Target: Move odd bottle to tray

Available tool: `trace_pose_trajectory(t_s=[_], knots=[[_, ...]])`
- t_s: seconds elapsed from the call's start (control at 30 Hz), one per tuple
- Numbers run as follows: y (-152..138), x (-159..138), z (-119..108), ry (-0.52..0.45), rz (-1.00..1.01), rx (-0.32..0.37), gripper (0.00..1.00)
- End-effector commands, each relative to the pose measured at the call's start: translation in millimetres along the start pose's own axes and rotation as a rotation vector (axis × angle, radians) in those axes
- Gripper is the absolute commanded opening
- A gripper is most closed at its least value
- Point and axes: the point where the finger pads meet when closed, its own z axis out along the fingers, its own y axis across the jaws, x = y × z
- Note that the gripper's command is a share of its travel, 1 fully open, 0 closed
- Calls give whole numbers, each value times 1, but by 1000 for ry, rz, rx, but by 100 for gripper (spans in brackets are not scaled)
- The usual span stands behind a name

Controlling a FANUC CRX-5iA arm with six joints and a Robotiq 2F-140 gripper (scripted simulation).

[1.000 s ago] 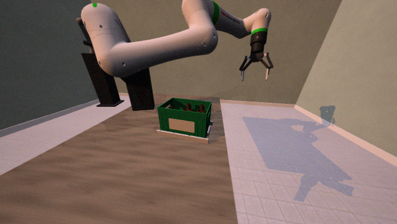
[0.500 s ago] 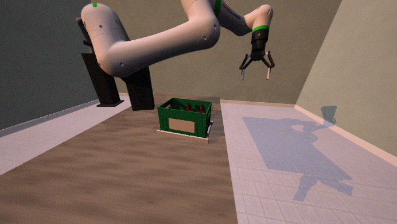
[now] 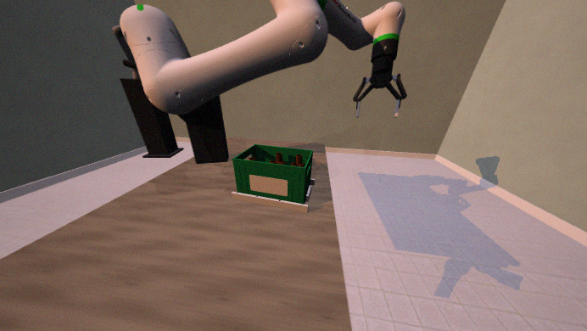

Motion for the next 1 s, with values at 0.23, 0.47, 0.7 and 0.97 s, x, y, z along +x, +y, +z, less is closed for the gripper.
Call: trace_pose_trajectory(t_s=[0.23, 0.47, 0.7, 0.97], knots=[[2, 14, -1, -16, -45, 9, 100], [8, 29, 1, -20, -87, 6, 100], [8, 29, 1, -20, -87, 6, 100], [23, 60, 6, -30, -172, 0, 100]])
